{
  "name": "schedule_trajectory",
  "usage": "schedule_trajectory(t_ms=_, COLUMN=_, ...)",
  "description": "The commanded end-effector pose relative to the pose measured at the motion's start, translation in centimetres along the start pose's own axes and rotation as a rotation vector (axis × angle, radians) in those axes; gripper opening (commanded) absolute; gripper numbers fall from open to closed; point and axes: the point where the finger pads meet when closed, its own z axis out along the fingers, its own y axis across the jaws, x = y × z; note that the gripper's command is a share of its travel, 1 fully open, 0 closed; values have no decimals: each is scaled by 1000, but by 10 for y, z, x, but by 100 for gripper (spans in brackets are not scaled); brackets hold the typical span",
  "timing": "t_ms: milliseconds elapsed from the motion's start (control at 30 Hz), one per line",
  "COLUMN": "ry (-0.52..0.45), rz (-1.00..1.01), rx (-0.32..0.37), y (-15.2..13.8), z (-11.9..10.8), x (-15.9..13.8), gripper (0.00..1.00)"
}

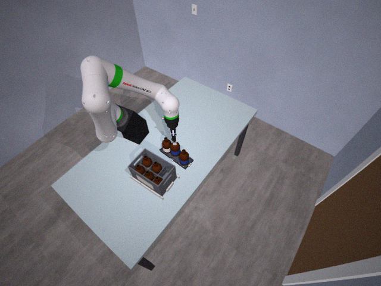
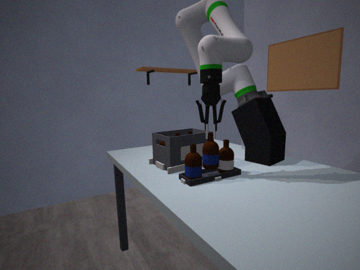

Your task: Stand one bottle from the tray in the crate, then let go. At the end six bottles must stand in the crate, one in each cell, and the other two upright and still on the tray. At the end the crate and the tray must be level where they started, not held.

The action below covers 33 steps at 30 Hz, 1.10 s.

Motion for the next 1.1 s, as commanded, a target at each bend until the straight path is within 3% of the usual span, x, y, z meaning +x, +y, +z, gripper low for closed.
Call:
schedule_trajectory(t_ms=0, ry=0, rz=0, rx=0, y=0, z=0, x=0, gripper=0)
schedule_trajectory(t_ms=1067, ry=0, rz=0, rx=0, y=0, z=-14, x=0, gripper=0)
